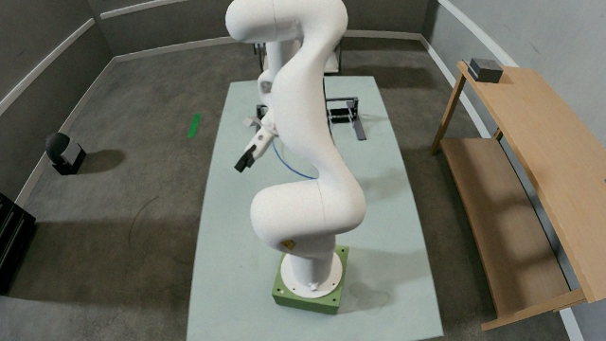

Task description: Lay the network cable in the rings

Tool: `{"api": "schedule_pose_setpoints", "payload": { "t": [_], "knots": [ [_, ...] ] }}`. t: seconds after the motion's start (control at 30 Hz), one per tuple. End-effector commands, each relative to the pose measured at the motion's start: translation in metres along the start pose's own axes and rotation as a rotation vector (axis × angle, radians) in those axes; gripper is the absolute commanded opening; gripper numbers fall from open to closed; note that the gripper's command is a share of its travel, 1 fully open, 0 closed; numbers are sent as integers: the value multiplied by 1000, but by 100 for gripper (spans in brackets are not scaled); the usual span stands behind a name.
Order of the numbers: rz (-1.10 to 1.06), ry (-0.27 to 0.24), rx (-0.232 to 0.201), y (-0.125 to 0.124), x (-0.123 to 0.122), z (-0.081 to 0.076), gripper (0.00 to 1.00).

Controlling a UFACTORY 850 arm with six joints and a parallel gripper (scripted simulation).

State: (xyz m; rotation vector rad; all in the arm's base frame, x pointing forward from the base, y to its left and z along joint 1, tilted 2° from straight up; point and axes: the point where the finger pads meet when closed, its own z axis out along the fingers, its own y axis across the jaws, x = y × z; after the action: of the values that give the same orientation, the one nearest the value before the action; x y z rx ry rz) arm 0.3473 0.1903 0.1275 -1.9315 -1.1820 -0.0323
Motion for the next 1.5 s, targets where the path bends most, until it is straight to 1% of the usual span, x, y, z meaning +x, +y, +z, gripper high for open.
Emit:
{"api": "schedule_pose_setpoints", "payload": {
  "t": [0.0, 0.07, 0.13, 0.3, 0.57, 0.63, 0.67, 0.8, 1.13, 1.2, 1.23, 1.47],
  "knots": [
    [79, -56, -20, 10, 1, -15, 100],
    [79, -56, -20, 10, 1, -15, 100],
    [125, -83, -42, 17, 2, -24, 100],
    [181, -113, -72, 25, 3, -36, 100],
    [277, -157, -134, 40, 5, -57, 100],
    [277, -157, -134, 40, 5, -57, 100],
    [312, -171, -159, 45, 6, -65, 100],
    [353, -186, -191, 51, 7, -76, 100],
    [471, -215, -293, 70, 11, -106, 100],
    [471, -215, -293, 70, 11, -106, 100],
    [506, -220, -326, 75, 12, -116, 100],
    [583, -225, -402, 87, 16, -139, 100]
  ]
}}
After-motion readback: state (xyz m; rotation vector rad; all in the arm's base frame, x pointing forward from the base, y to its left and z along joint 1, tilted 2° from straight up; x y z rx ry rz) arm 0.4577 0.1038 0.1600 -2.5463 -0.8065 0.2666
